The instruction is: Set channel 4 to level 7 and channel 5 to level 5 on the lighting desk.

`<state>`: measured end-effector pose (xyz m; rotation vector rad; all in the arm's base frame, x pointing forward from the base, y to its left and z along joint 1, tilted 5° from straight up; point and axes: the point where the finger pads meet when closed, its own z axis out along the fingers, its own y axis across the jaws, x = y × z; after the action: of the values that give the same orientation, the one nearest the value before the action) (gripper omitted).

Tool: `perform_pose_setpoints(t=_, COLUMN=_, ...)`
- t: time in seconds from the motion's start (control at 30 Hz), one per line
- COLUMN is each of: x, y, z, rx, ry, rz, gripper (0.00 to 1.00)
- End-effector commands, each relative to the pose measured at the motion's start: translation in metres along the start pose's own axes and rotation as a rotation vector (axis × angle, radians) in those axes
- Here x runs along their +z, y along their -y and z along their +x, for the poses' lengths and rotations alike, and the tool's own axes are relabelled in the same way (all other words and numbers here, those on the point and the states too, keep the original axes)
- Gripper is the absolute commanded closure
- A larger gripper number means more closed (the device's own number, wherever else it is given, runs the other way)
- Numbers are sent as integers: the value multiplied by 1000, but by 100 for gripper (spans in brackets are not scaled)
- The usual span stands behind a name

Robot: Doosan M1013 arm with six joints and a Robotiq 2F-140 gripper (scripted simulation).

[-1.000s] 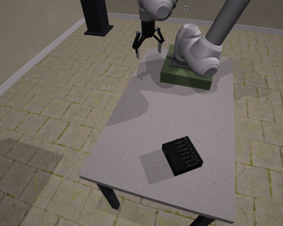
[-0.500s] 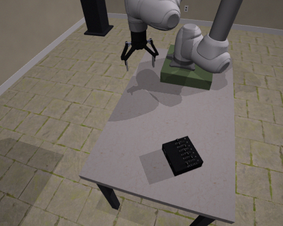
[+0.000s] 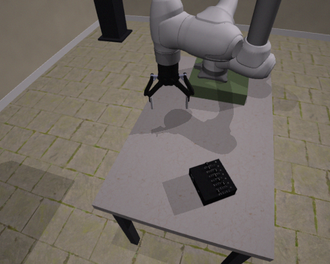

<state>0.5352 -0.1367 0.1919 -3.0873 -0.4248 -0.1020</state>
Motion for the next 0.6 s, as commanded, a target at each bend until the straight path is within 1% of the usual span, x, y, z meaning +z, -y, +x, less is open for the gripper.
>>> perform_pose_setpoints(t=0.0, x=8, y=19, z=52, rx=60, ry=6, rz=-7, gripper=0)
perform_pose_setpoints(t=0.03, x=8, y=19, z=52, rx=60, ry=6, rz=-7, gripper=0)
perform_pose_setpoints(t=0.07, x=14, y=36, z=82, rx=90, ry=4, rz=-6, gripper=0)
perform_pose_setpoints(t=0.1, x=14, y=36, z=82, rx=90, ry=4, rz=-6, gripper=0)
perform_pose_setpoints(t=0.13, x=19, y=52, z=108, rx=118, ry=2, rz=-6, gripper=0)
perform_pose_setpoints(t=0.17, x=19, y=52, z=108, rx=118, ry=2, rz=-6, gripper=0)
perform_pose_setpoints(t=0.2, x=25, y=69, z=130, rx=144, ry=0, rz=-5, gripper=0)
perform_pose_setpoints(t=0.23, x=25, y=70, z=131, rx=144, ry=0, rz=-5, gripper=0)
perform_pose_setpoints(t=0.27, x=30, y=87, z=152, rx=168, ry=-2, rz=-4, gripper=0)
perform_pose_setpoints(t=0.3, x=30, y=87, z=152, rx=168, ry=-2, rz=-4, gripper=0)
perform_pose_setpoints(t=0.33, x=35, y=103, z=170, rx=189, ry=-4, rz=-3, gripper=0)
perform_pose_setpoints(t=0.37, x=35, y=103, z=170, rx=189, ry=-4, rz=-3, gripper=0)
perform_pose_setpoints(t=0.4, x=40, y=118, z=186, rx=208, ry=-5, rz=-1, gripper=0)
perform_pose_setpoints(t=0.43, x=40, y=118, z=186, rx=208, ry=-5, rz=-1, gripper=0)
perform_pose_setpoints(t=0.5, x=48, y=145, z=210, rx=238, ry=-8, rz=1, gripper=0)
perform_pose_setpoints(t=0.57, x=48, y=145, z=210, rx=238, ry=-8, rz=1, gripper=0)
